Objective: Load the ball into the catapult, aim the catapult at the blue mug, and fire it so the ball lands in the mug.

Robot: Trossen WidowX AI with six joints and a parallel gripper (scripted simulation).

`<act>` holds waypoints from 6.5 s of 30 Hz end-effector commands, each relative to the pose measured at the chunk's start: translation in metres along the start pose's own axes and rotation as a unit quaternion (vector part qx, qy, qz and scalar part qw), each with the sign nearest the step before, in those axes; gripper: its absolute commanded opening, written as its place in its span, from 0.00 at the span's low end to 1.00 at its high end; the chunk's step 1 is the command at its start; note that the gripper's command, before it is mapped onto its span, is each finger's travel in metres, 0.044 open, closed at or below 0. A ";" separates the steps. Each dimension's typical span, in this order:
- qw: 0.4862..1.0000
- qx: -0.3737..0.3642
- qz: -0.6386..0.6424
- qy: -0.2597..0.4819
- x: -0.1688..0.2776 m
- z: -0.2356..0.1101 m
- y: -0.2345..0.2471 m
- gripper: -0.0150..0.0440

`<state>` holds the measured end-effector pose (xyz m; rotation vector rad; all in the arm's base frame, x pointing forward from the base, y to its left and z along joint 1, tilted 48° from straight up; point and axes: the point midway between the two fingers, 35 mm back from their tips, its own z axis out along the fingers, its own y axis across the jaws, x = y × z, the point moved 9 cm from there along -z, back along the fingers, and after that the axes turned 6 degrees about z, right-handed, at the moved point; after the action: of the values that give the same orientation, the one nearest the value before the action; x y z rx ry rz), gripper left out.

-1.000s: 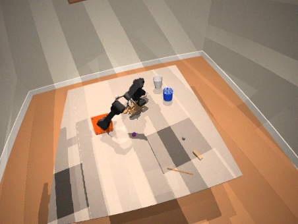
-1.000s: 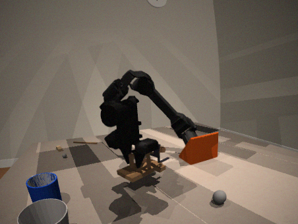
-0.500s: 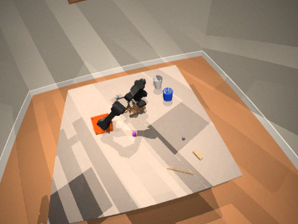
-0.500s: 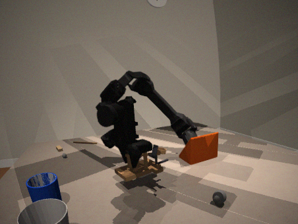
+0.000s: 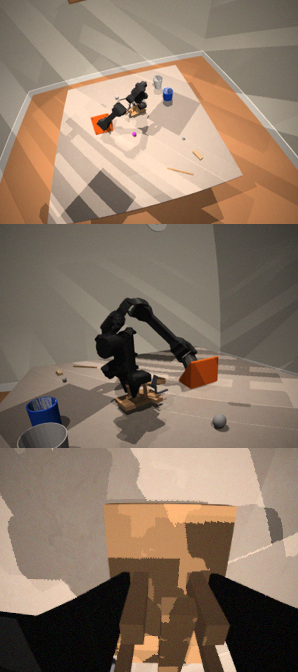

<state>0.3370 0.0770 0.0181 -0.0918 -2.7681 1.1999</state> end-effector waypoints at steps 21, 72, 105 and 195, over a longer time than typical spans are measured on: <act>1.000 0.000 0.000 0.000 0.000 0.020 -0.001 0.39; 1.000 0.001 -0.004 -0.004 0.001 -0.014 0.000 1.00; 1.000 0.000 -0.001 -0.002 0.002 0.020 0.000 0.69; 1.000 0.001 -0.004 -0.003 0.004 -0.077 0.000 1.00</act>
<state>0.3450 0.1260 0.0645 -0.0716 -2.7724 1.2042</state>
